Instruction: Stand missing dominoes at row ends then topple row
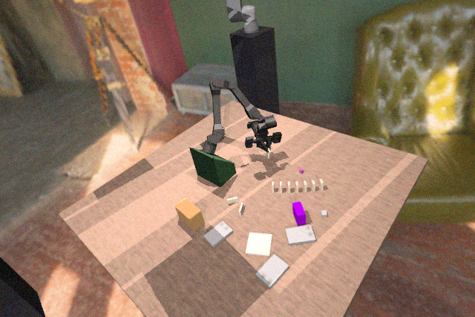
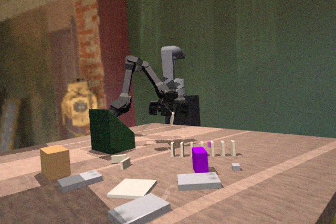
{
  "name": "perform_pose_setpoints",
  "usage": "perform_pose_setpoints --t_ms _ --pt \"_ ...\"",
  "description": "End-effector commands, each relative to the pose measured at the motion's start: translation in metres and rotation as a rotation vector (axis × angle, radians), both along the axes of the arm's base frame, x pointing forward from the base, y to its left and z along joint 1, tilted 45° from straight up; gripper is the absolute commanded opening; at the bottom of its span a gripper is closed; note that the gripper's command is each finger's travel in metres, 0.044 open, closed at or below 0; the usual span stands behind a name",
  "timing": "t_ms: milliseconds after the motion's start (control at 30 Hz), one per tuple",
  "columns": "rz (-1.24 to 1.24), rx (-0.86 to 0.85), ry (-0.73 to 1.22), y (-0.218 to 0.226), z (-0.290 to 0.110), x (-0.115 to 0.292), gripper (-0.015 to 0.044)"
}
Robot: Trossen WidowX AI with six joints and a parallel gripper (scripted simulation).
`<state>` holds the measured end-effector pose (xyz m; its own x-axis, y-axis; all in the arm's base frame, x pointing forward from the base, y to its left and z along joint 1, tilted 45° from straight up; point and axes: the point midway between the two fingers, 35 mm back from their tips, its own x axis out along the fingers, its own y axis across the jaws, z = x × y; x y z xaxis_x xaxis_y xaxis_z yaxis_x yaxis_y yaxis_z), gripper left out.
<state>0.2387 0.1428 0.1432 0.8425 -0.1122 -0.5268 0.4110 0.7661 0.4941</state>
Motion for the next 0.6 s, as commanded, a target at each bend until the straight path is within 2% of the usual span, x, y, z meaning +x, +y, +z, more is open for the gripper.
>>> perform_pose_setpoints --t_ms 0,133,567 --pt "-0.045 0.06 -0.112 -0.0002 0.0087 -0.0061 0.0021" --pt "-0.069 0.1 -0.174 -0.0004 0.0138 -0.0104 0.0021" --pt "-0.069 0.1 -0.174 -0.0004 0.0138 -0.0104 0.0021"
